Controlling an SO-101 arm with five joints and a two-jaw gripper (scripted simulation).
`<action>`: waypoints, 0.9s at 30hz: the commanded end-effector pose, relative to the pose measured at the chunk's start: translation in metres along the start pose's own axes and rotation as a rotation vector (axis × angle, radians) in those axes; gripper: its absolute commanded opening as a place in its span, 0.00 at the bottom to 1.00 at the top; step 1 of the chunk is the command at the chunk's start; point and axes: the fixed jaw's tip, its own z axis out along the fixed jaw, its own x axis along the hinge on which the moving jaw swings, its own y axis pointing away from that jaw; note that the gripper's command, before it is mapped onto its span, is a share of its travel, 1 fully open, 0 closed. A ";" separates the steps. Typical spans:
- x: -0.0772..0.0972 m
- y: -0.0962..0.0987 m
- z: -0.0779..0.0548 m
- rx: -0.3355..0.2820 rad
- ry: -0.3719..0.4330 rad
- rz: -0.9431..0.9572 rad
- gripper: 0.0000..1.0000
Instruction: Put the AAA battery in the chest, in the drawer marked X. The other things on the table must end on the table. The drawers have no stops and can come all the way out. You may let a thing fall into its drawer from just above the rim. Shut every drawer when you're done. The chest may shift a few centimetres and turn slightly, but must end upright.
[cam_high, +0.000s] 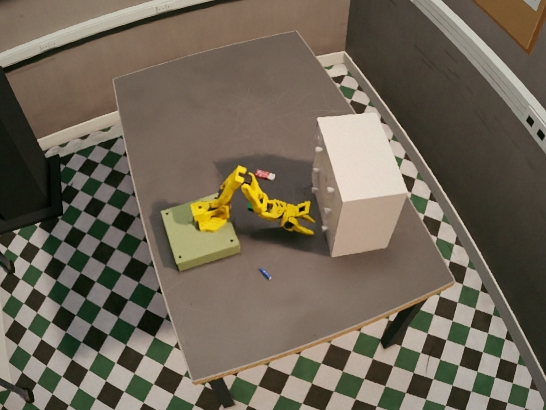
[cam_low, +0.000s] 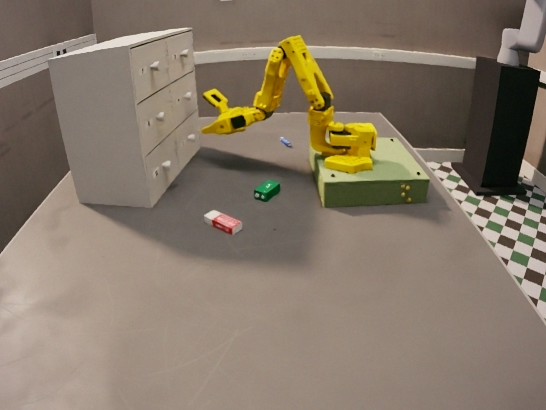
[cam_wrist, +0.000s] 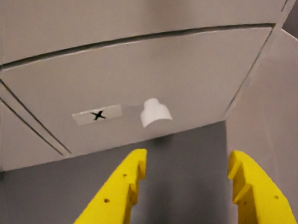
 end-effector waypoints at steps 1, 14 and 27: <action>0.002 0.002 0.001 -0.008 0.002 0.005 0.21; 0.003 0.003 0.001 -0.010 0.002 0.004 0.21; 0.005 0.005 0.002 -0.014 0.002 0.003 0.21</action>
